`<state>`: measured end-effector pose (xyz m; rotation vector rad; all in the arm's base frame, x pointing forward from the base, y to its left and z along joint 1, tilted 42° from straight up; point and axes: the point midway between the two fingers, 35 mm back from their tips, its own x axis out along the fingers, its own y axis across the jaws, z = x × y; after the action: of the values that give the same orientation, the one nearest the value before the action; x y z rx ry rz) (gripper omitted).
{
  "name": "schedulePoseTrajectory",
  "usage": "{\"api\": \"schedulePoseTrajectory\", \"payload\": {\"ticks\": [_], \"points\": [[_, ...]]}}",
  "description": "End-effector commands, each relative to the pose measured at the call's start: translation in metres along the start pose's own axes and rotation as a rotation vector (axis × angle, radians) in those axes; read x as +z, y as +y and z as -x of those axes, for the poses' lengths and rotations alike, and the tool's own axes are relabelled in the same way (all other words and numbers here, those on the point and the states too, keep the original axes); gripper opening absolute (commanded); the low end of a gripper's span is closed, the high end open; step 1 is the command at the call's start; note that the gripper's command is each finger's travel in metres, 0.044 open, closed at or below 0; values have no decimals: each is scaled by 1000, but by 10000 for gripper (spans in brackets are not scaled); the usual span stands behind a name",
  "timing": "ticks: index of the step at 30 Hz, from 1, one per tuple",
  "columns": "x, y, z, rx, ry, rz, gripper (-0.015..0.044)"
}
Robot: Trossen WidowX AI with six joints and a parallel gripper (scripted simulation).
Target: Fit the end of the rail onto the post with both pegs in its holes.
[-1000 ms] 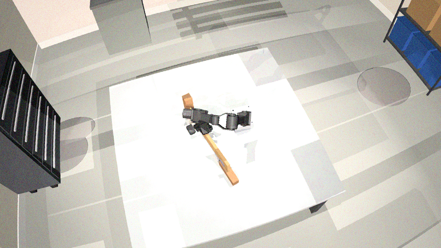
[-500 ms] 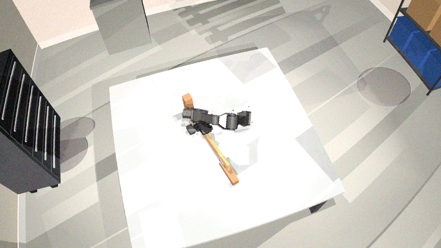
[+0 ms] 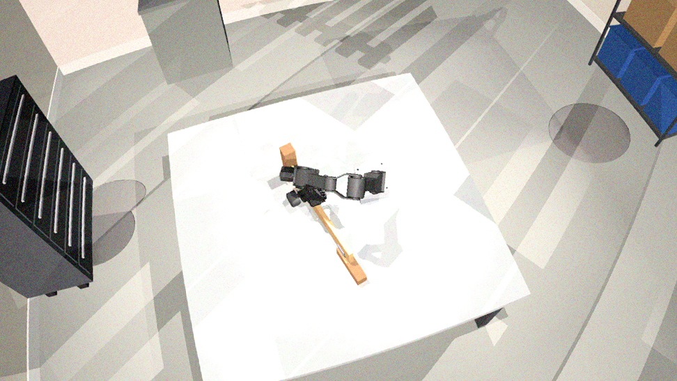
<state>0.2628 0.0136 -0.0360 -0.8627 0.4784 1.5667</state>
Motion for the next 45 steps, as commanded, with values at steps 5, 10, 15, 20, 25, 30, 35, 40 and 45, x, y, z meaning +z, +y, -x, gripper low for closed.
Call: {"api": "schedulePoseTrajectory", "payload": {"ticks": [5,10,15,20,25,30,35,40,45], "points": [[-1,-3,8,-12,0,5,0],[-1,-4,10,-12,0,5,0],[-1,-5,13,-12,1,5,0],[-1,-6,15,-12,1,5,0],[-1,-6,18,-12,1,5,0],[-1,-7,20,-12,1,5,0],[-1,-7,23,-12,1,5,0],[-1,-7,25,-12,1,5,0],[-1,-7,28,-12,1,5,0]]}}
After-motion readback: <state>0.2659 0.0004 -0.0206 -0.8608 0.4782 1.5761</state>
